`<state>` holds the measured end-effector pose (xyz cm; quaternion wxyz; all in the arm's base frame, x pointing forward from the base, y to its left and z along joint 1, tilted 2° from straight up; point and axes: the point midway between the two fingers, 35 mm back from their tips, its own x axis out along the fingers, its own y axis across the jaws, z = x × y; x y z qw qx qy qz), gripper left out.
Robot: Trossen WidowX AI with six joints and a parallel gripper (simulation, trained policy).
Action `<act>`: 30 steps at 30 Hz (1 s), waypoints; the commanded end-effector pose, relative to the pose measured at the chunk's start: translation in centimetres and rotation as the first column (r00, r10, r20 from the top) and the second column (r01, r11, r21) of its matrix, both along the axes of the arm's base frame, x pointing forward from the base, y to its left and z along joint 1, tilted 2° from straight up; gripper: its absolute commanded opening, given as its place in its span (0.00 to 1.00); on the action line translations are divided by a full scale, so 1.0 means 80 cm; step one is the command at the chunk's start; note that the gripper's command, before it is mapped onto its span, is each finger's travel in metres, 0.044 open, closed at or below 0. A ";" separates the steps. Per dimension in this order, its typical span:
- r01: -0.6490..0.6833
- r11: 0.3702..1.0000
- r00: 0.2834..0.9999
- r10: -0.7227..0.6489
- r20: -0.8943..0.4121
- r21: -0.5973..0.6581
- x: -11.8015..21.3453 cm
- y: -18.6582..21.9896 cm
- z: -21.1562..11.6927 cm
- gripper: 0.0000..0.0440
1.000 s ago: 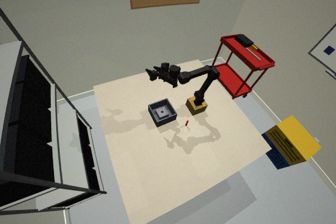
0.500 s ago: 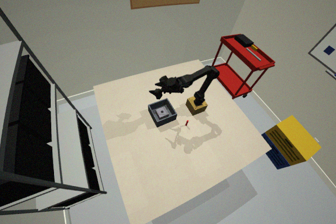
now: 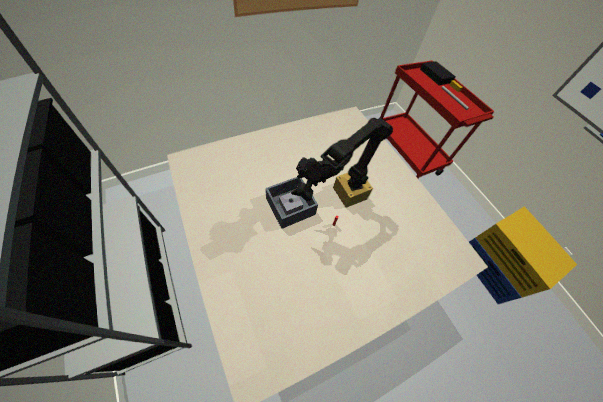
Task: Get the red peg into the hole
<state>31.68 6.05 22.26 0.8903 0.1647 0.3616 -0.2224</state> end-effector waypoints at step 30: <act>0.122 0.990 0.725 -0.044 -0.688 0.065 -0.194 0.081 -0.152 1.00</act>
